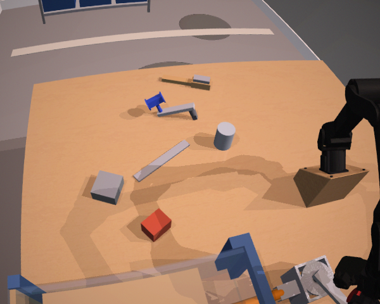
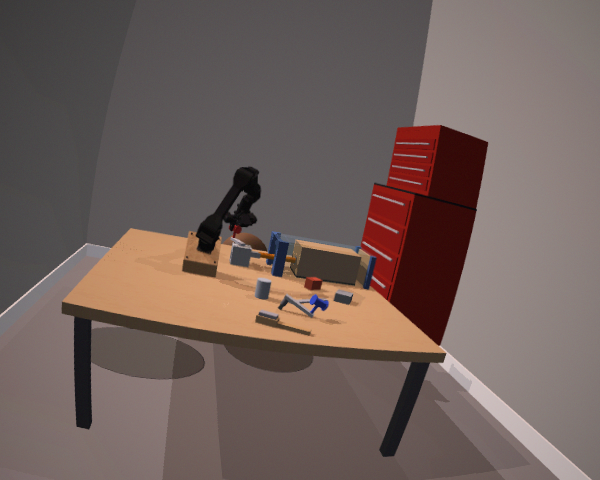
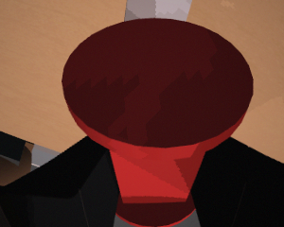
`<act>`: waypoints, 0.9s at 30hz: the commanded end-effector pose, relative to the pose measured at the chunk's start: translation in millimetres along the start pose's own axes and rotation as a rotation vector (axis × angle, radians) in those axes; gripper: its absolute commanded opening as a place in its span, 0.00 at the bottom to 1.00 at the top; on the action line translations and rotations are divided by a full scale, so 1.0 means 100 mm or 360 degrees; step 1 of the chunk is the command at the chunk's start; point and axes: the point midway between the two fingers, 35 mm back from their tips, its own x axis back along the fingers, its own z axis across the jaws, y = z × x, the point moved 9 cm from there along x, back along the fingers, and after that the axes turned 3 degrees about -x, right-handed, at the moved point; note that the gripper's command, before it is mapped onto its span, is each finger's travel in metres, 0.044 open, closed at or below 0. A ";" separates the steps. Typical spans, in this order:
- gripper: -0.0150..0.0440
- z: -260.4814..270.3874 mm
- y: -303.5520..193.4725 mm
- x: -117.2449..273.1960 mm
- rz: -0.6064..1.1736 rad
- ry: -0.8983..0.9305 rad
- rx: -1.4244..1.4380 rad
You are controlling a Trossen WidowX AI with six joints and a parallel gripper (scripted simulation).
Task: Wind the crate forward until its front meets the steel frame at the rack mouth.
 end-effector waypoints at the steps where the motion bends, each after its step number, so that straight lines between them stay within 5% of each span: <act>1: 0.25 -0.18 0.01 -0.02 -0.0031 -0.0077 0.0013; 27: 0.25 -0.47 0.08 0.01 -0.0032 -0.0081 0.0013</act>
